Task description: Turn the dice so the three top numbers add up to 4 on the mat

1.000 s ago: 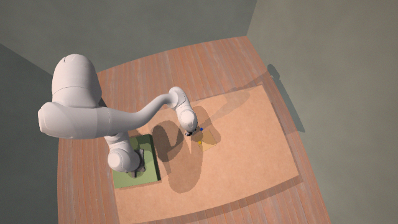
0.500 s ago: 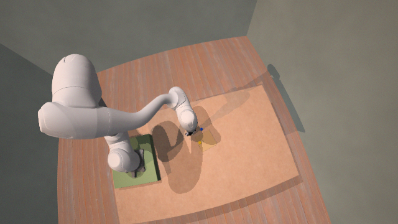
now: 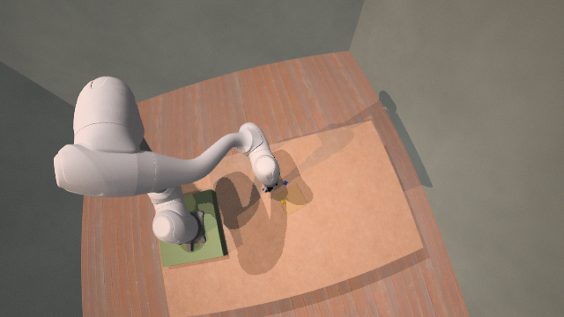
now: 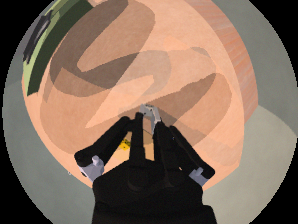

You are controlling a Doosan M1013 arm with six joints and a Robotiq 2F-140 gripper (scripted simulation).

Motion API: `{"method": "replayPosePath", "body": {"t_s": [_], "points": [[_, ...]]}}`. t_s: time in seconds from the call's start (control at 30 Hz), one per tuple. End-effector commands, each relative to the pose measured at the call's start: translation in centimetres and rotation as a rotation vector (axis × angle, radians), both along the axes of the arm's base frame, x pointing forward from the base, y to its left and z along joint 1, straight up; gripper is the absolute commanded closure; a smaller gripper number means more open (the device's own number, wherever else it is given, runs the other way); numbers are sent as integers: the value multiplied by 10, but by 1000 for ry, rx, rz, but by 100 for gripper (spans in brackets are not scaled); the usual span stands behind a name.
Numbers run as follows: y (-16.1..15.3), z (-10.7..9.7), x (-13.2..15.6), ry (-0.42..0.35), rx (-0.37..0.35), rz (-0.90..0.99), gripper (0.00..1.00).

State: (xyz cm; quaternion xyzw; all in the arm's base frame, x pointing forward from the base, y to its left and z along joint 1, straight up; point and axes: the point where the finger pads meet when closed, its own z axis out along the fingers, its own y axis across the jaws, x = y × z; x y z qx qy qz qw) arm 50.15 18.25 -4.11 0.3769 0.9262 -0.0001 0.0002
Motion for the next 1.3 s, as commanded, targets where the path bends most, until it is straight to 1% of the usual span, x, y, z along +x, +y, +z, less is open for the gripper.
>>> {"method": "replayPosePath", "body": {"t_s": [0.0, 0.43, 0.53, 0.67, 0.9, 0.97, 1.07, 1.13, 1.27], "points": [[0, 0, 0, 0, 0, 0, 91], [0, 0, 0, 0, 0, 0, 91], [0, 3, 0, 0, 0, 0, 91], [0, 19, 0, 0, 0, 0, 91], [0, 70, 0, 0, 0, 0, 91], [0, 70, 0, 0, 0, 0, 91], [0, 89, 0, 0, 0, 0, 91], [0, 96, 0, 0, 0, 0, 91], [0, 100, 0, 0, 0, 0, 91]]}}
